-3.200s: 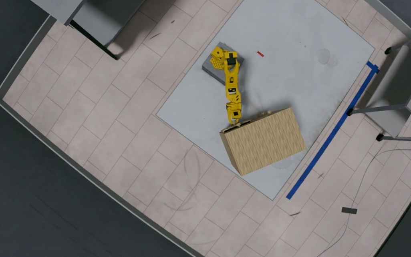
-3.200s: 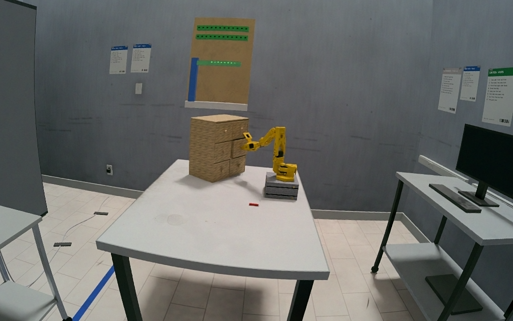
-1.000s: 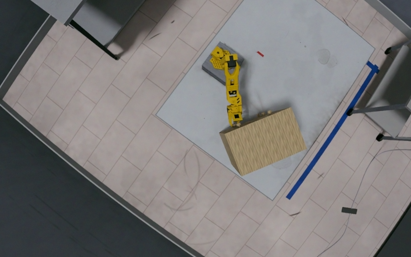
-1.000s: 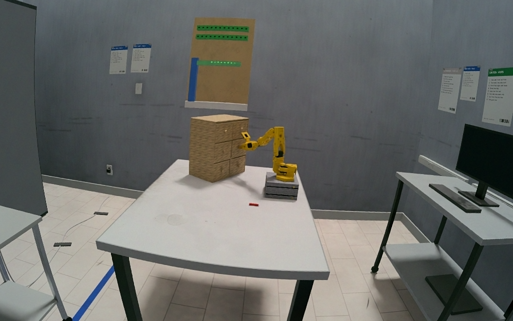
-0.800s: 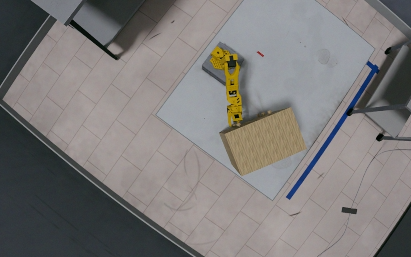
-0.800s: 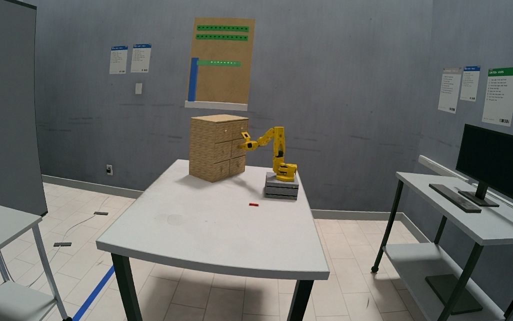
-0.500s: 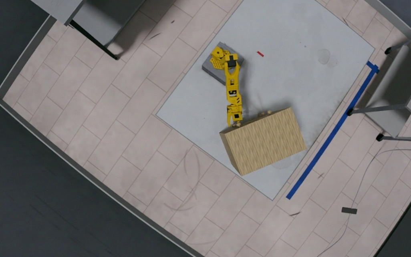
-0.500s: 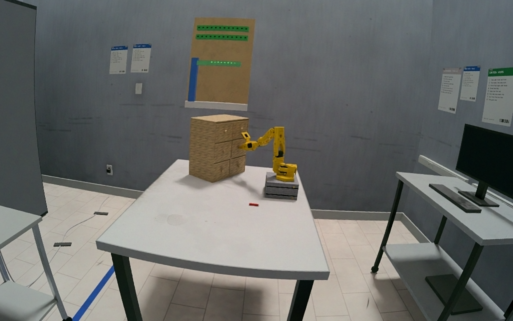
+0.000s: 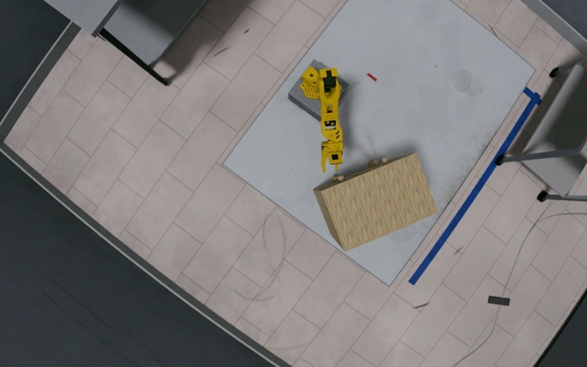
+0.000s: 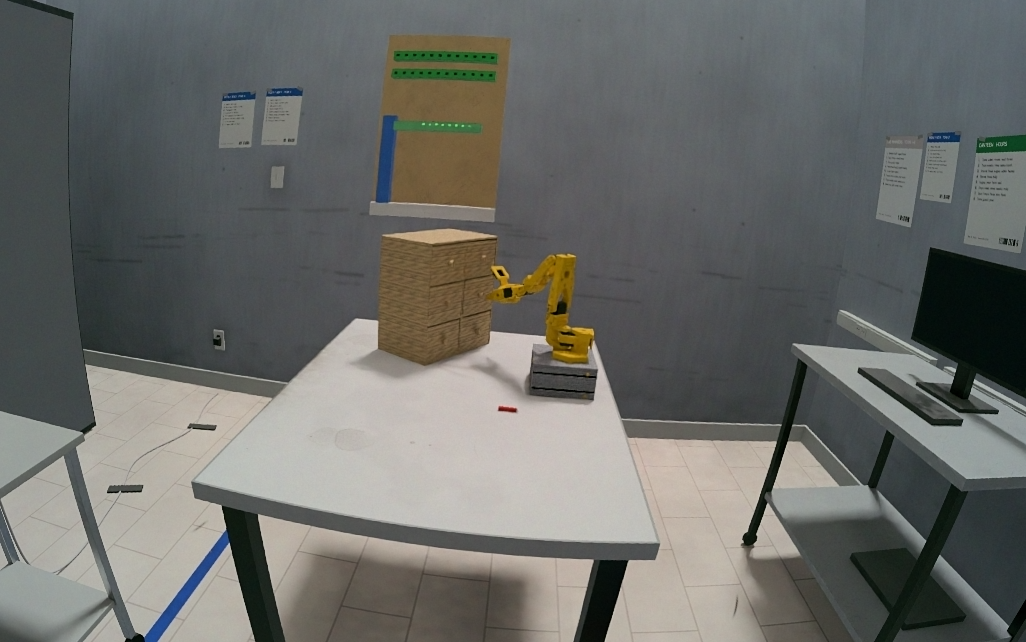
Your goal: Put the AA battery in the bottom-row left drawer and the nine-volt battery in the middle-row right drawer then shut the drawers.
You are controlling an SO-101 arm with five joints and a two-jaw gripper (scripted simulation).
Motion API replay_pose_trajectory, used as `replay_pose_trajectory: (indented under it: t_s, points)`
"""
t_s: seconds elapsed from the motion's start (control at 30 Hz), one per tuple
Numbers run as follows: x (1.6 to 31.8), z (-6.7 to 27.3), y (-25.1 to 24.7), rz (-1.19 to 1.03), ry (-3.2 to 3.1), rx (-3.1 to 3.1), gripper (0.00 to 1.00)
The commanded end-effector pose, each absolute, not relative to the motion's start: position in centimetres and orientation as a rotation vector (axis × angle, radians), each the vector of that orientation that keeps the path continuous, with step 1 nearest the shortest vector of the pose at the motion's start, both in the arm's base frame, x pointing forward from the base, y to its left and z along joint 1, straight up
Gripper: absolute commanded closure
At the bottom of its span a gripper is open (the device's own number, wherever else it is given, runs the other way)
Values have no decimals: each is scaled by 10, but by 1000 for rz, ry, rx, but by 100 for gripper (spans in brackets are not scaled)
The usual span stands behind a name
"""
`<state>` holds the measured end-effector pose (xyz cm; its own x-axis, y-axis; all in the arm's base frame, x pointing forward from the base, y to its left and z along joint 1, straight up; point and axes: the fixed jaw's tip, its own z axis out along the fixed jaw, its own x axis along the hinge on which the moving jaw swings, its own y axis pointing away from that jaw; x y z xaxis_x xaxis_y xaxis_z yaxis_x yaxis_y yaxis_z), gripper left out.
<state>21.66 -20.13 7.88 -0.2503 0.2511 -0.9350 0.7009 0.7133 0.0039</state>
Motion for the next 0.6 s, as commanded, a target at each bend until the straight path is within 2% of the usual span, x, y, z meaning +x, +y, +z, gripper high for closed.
replay_pose_trajectory:
  t_s: [0.0,0.57]
  points:
    - [208,82,-198,-530,1811,744,79]
    - [197,80,-191,-531,1837,761,79]
